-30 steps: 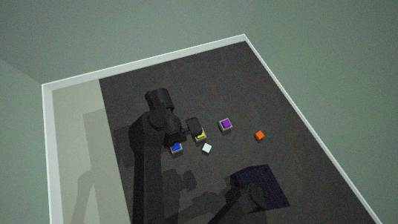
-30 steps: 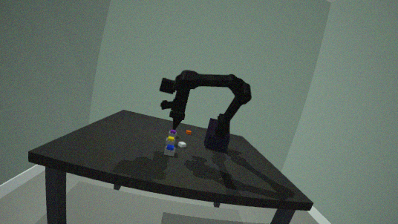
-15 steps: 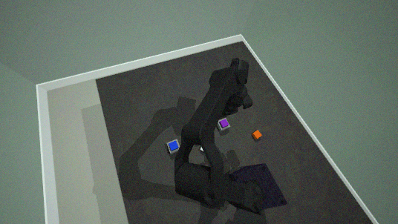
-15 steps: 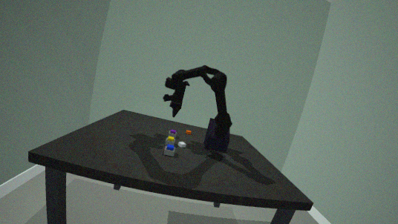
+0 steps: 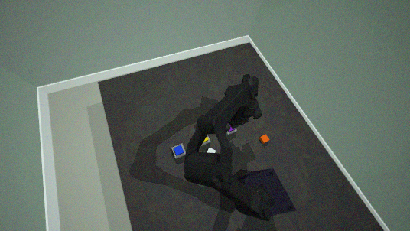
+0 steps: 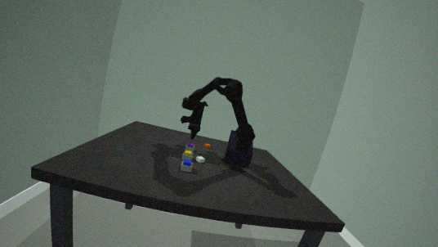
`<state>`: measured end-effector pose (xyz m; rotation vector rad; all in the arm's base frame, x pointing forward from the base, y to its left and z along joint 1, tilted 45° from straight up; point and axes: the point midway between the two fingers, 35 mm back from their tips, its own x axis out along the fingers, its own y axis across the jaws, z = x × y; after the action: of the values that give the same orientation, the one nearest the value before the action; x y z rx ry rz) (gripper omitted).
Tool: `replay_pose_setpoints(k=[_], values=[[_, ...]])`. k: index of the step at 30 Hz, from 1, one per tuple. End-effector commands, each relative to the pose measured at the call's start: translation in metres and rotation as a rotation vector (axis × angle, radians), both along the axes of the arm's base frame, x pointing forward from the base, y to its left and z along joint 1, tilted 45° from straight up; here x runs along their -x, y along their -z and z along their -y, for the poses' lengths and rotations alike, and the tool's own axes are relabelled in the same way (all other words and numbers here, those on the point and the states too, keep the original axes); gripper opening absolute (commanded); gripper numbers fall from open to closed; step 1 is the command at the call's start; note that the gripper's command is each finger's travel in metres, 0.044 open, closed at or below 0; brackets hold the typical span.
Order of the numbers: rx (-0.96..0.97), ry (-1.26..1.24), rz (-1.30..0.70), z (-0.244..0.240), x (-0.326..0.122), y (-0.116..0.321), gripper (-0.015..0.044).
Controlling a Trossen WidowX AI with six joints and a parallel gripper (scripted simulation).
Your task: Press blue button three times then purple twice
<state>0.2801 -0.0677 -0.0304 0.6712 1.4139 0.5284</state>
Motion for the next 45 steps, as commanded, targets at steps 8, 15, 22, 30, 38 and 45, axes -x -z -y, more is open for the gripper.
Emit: replay_pose_setpoints(k=[8,15,22,30,38,45], values=[[-0.005,0.011,0.001,-0.01,-0.001,0.012,0.002],[-0.005,0.011,0.001,-0.019,-0.002,0.02,0.002],[-0.006,0.011,0.001,-0.026,-0.003,0.027,0.002],[-0.006,0.011,0.001,-0.026,-0.003,0.027,0.002],[-0.006,0.011,0.001,-0.026,-0.003,0.027,0.002],[-0.006,0.011,0.001,-0.026,-0.003,0.027,0.002]])
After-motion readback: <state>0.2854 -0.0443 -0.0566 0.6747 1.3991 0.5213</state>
